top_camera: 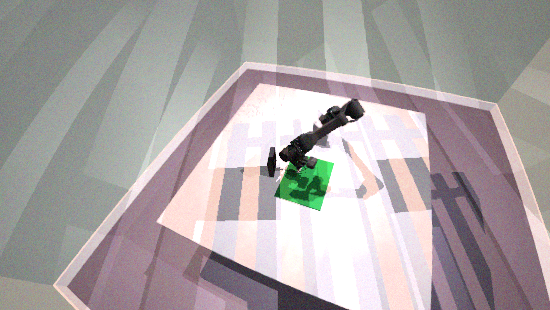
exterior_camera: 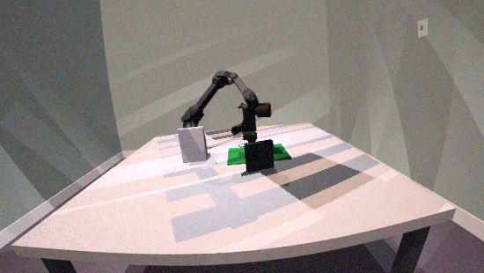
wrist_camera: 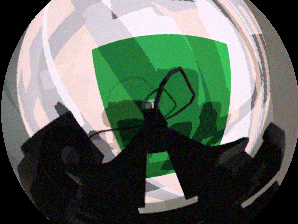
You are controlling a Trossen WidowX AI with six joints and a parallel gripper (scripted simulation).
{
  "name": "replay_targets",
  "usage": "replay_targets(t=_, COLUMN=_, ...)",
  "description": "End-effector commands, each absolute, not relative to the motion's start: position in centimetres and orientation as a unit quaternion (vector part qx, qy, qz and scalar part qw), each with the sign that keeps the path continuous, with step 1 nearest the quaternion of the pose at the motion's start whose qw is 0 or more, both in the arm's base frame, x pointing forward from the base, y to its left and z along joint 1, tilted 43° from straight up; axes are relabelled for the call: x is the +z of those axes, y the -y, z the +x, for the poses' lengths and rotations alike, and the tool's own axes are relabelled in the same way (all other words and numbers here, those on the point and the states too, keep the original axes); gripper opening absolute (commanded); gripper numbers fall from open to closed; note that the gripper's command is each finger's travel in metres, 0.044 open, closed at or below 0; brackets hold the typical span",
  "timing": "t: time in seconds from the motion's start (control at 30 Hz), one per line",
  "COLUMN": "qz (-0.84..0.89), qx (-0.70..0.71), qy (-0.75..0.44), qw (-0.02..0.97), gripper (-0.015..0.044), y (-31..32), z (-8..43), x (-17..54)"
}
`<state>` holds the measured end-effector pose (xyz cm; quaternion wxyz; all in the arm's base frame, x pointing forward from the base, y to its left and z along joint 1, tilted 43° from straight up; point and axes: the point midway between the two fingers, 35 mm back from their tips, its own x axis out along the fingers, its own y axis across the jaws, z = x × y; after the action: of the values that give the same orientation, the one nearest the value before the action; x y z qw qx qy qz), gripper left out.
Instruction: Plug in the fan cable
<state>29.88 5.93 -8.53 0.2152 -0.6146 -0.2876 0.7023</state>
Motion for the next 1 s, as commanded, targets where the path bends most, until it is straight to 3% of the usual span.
replay_targets(t=0.0, qz=-0.614, qx=0.702, qy=0.287, qw=0.219, gripper=0.0, y=-6.09, z=29.85, x=-8.47)
replay_targets(t=0.97, qz=-0.614, qx=0.702, qy=0.287, qw=0.219, gripper=0.0, y=-6.38, z=29.8, x=-8.69)
